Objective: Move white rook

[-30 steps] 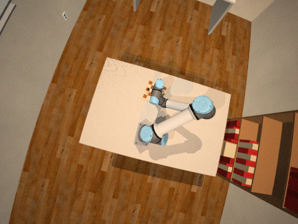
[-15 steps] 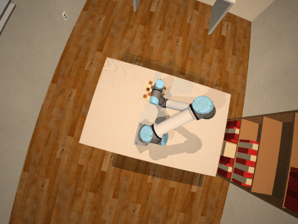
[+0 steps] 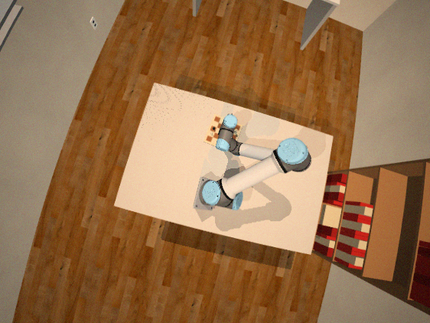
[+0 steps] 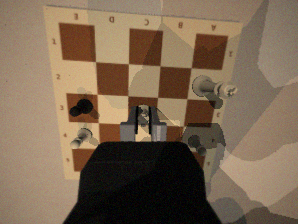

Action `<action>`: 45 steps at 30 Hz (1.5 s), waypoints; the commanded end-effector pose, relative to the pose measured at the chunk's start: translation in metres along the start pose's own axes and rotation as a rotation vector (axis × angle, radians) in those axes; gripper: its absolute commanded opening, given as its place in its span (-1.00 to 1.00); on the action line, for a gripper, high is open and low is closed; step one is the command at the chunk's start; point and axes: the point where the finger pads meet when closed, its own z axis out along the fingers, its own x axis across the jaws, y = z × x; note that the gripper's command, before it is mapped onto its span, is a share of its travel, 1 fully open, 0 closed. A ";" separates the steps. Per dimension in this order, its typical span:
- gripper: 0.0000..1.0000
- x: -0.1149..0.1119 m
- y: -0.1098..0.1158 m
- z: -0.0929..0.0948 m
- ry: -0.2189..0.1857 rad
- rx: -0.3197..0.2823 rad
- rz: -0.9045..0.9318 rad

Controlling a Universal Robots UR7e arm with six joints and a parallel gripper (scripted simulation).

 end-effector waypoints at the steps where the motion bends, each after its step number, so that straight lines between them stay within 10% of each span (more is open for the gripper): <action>1: -1.00 0.000 0.000 0.000 0.000 0.001 0.000; 15: -1.00 0.000 0.000 -0.010 0.000 0.001 0.000; 45: -1.00 0.000 0.000 -0.095 0.000 0.001 0.000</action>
